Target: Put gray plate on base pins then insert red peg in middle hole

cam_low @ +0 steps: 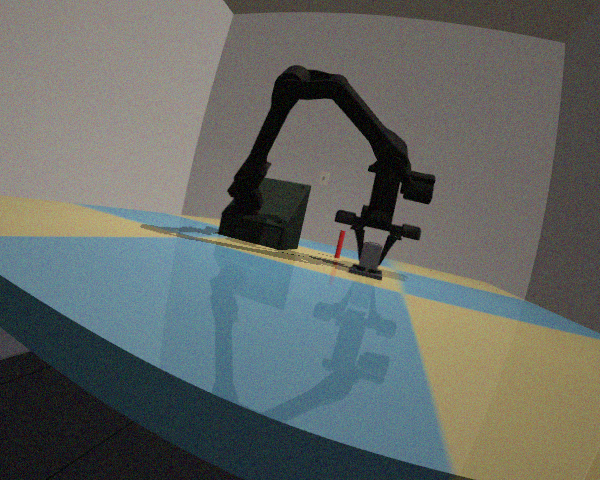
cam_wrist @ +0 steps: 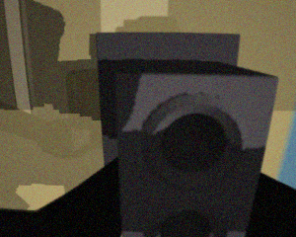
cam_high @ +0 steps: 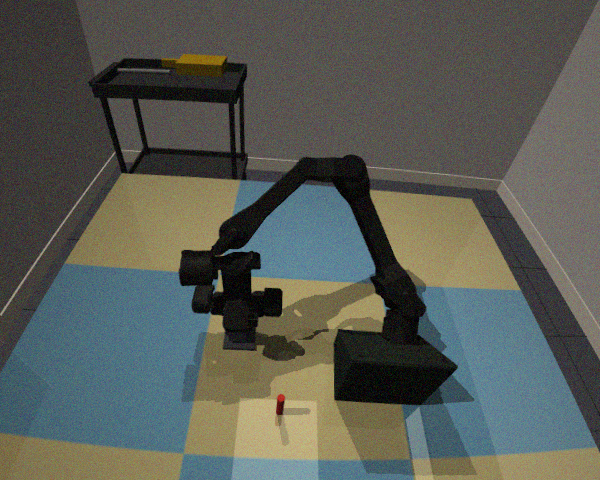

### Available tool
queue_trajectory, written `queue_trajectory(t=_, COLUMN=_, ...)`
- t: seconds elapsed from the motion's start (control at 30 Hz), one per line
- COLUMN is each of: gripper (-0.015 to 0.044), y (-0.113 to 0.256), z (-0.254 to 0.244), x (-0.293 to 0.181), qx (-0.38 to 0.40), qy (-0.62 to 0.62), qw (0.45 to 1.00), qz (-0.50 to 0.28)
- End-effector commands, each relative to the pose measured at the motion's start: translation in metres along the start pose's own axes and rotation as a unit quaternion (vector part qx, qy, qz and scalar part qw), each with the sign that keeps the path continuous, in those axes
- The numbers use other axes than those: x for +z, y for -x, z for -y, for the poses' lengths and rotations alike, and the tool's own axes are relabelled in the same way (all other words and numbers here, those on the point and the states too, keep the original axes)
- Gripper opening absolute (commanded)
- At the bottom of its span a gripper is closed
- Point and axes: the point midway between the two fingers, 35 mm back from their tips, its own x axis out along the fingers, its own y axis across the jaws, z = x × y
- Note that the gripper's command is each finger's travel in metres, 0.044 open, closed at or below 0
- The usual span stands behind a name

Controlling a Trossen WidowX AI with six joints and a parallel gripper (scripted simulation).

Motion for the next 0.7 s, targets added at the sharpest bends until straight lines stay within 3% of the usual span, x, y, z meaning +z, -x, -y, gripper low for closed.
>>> queue_trajectory(t=0.0, gripper=0.0157, y=0.000, z=0.000, x=0.000, qx=0.000, qy=-0.001, qw=1.000, qz=0.000)
queue_trajectory(t=0.37, gripper=0.0440, y=0.000, z=0.000, x=0.000, qx=0.000, qy=-0.001, qw=1.000, qz=0.000)
queue_trajectory(t=0.53, gripper=0.0440, y=0.003, z=0.001, x=0.000, qx=0.000, qy=-0.001, qw=1.000, qz=0.000)
queue_trajectory(t=0.67, gripper=0.0440, y=0.058, z=0.006, x=0.003, qx=0.000, qy=0.001, qw=1.000, qz=0.003)
